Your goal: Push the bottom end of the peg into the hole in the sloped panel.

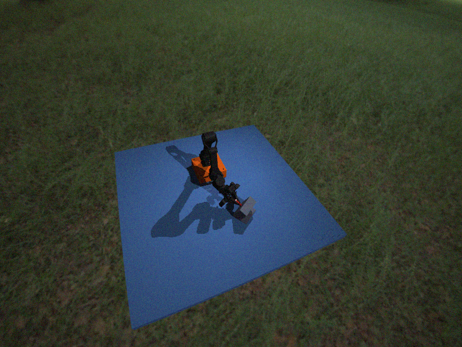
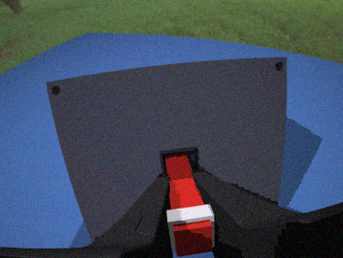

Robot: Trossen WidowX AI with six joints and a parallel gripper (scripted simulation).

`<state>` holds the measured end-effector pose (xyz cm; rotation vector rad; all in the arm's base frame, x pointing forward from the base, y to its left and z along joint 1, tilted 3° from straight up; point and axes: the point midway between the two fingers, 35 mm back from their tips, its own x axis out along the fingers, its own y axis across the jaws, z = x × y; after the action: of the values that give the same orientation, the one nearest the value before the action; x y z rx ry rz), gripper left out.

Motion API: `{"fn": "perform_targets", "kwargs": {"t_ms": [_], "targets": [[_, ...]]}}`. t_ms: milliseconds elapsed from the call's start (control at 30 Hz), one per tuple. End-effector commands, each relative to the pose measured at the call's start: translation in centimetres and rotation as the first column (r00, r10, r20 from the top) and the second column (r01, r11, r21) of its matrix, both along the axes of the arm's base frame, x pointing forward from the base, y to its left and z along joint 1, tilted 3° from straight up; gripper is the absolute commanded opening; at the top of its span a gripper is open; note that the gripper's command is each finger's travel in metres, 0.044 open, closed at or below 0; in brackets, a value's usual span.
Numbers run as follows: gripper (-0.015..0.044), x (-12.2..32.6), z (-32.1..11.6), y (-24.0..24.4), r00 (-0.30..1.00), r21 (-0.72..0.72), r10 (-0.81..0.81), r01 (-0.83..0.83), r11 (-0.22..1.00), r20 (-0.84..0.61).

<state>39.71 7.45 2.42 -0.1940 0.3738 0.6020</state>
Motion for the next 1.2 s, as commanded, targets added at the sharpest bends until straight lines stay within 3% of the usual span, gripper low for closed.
{"fn": "perform_targets", "kwargs": {"t_ms": [0,433,1167], "targets": [[0.0105,0.0,0.0,0.0,1.000,0.000,0.000,0.000,1.000,0.000],[0.0440,-0.2,0.1,-0.2,1.000,0.000,0.000,0.000,1.000,0.000],[0.0440,-1.9,1.4,-1.8,1.000,-0.003,-0.001,0.001,1.000,-0.002]]}}
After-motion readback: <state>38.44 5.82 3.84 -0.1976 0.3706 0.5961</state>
